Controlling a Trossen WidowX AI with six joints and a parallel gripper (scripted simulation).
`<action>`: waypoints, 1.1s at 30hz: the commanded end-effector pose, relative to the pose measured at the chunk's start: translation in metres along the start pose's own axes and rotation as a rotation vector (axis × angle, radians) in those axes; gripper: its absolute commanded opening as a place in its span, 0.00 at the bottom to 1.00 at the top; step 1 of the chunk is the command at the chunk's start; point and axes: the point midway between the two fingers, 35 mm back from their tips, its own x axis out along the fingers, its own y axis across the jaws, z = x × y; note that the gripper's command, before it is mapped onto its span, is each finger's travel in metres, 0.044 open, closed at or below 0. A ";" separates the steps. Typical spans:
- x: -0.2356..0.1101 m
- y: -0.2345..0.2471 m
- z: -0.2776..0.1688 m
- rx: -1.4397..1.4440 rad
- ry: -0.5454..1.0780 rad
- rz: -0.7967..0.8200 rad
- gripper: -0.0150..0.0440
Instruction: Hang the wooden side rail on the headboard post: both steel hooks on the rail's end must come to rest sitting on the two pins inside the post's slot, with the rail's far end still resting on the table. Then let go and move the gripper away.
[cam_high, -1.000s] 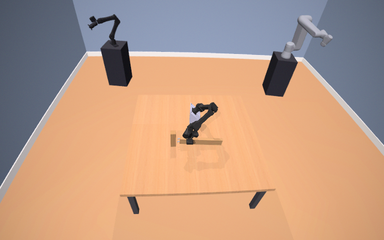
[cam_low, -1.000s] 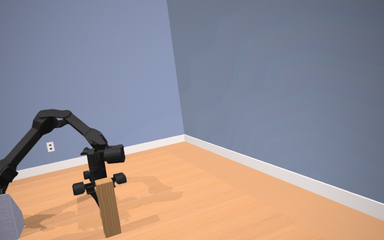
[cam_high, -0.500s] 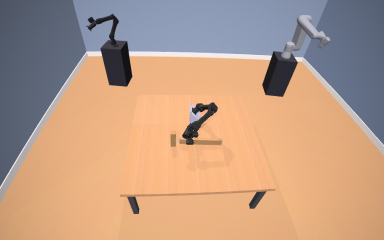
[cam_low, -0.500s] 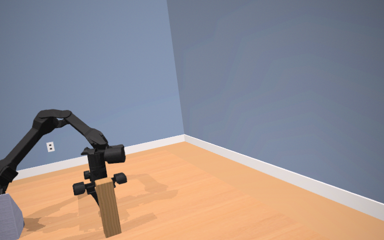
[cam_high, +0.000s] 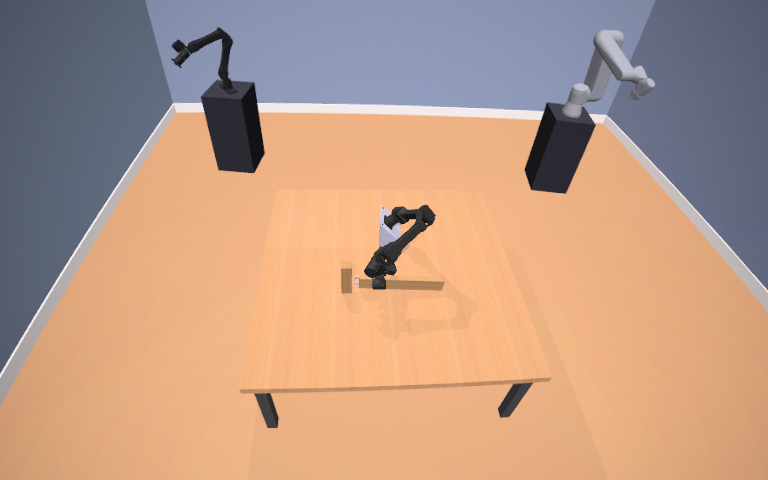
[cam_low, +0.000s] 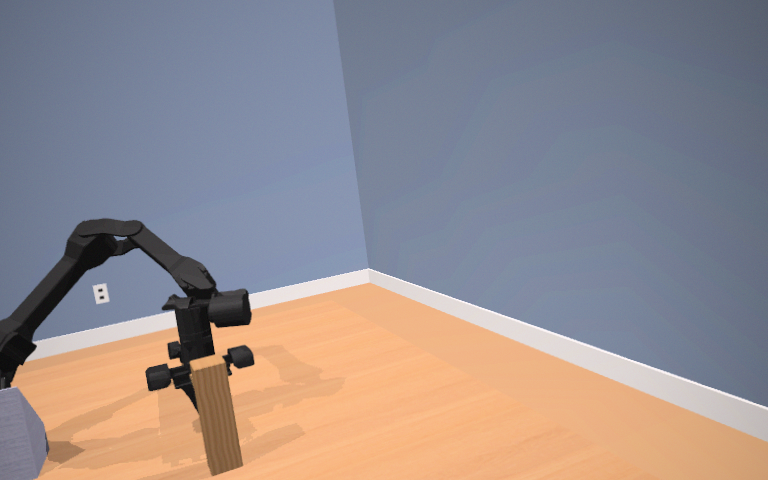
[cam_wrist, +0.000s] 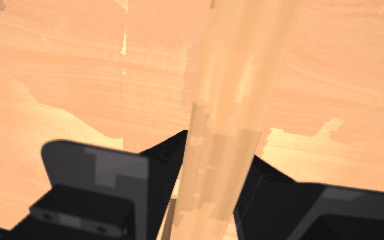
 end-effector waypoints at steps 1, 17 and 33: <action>-0.003 -0.001 -0.004 0.001 0.005 -0.011 0.25; -0.001 0.001 -0.005 0.001 0.005 -0.010 0.25; -0.003 0.000 -0.007 0.001 0.005 -0.011 0.25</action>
